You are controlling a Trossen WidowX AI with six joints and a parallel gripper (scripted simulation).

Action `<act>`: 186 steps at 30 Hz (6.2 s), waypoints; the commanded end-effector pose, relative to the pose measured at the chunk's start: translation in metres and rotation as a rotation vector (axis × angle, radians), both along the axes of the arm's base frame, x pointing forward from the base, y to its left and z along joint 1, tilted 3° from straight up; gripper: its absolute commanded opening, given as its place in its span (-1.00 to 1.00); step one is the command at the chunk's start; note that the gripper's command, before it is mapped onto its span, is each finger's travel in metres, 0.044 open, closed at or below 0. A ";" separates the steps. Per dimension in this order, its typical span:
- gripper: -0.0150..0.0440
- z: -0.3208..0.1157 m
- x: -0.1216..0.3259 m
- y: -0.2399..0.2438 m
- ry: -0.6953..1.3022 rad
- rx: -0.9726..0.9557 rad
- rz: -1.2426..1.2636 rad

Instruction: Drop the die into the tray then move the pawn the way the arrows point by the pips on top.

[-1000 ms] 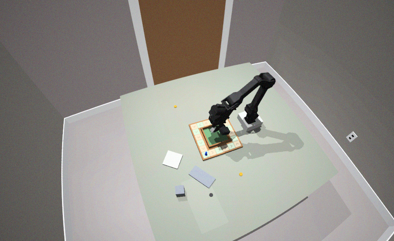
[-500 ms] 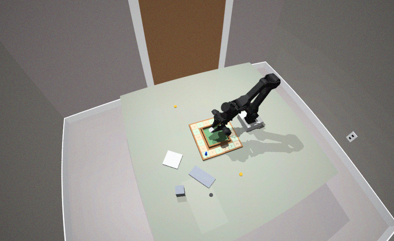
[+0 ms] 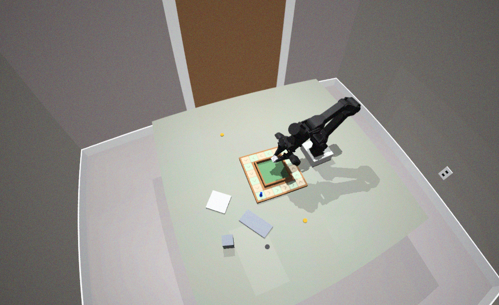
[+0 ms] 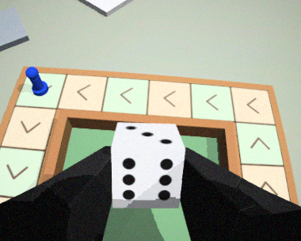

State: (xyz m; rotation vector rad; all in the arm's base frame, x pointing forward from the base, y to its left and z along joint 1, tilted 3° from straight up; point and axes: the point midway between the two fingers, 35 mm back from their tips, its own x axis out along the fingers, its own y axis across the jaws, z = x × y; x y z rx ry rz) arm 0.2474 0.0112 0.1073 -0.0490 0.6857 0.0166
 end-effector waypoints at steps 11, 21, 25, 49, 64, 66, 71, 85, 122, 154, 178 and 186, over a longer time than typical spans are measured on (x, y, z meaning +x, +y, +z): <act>-0.49 0.002 -0.001 0.000 -0.003 0.000 0.001; -0.14 0.002 -0.001 0.000 -0.003 0.000 0.001; 0.22 0.002 -0.001 0.000 -0.003 0.000 0.001; 1.00 0.007 0.017 0.001 0.612 -0.019 -0.026; 0.47 -0.002 0.064 0.028 0.775 -0.067 0.061; 0.29 -0.005 0.083 0.043 0.786 -0.086 0.102; 0.19 -0.020 0.126 0.086 0.813 -0.135 0.205; 0.19 -0.046 0.140 0.110 0.826 -0.159 0.253; -0.26 -0.088 0.142 0.108 0.826 -0.159 0.253; -0.49 0.025 0.142 0.111 0.825 -0.159 0.253; -0.49 0.016 0.102 0.118 0.829 -0.158 0.254; -0.49 0.002 0.081 0.120 0.831 -0.157 0.254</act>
